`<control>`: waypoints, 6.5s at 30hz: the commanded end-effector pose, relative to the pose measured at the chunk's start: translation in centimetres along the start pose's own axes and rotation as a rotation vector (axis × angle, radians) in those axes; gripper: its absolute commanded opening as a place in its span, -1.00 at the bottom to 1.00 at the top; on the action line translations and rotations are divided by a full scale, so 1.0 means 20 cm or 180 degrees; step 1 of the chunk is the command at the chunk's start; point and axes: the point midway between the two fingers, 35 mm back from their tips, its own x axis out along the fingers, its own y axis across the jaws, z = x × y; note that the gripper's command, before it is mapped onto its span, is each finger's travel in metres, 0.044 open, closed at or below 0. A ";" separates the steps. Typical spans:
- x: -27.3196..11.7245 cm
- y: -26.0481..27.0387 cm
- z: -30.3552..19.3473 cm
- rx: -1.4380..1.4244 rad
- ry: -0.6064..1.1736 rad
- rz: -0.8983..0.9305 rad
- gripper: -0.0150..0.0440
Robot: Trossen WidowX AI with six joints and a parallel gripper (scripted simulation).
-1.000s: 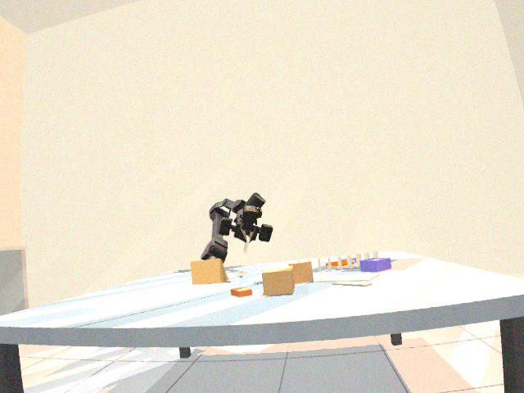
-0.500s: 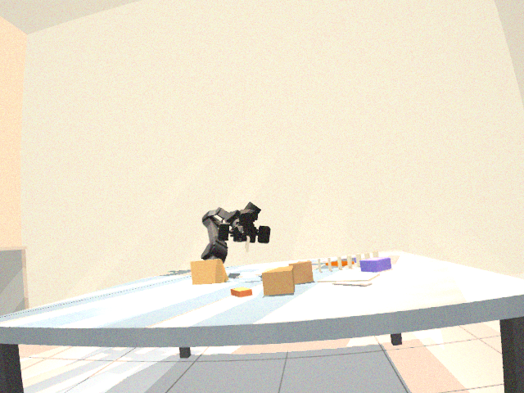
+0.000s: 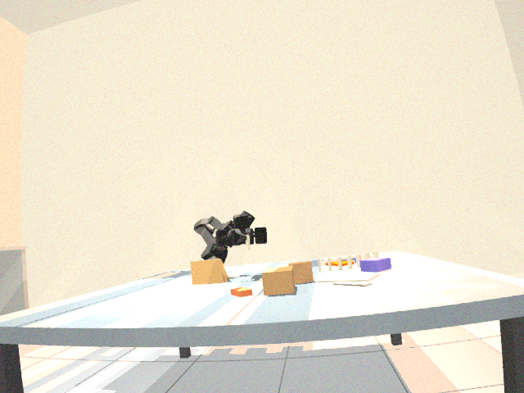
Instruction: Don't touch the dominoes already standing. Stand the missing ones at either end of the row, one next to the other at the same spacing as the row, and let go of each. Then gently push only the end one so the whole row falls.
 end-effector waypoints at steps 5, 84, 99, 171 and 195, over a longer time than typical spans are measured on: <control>-0.02 0.00 0.00 0.0105 -0.0170 0.0078 -0.41; 0.06 0.03 -0.52 0.0078 -0.0162 -0.0164 -0.41; 0.05 0.02 -0.57 0.0042 -0.0253 -0.0121 -0.41; 0.17 0.00 -0.09 -0.3798 0.3670 0.3676 1.00; 0.19 0.01 -0.41 -0.3796 0.3667 0.3682 1.00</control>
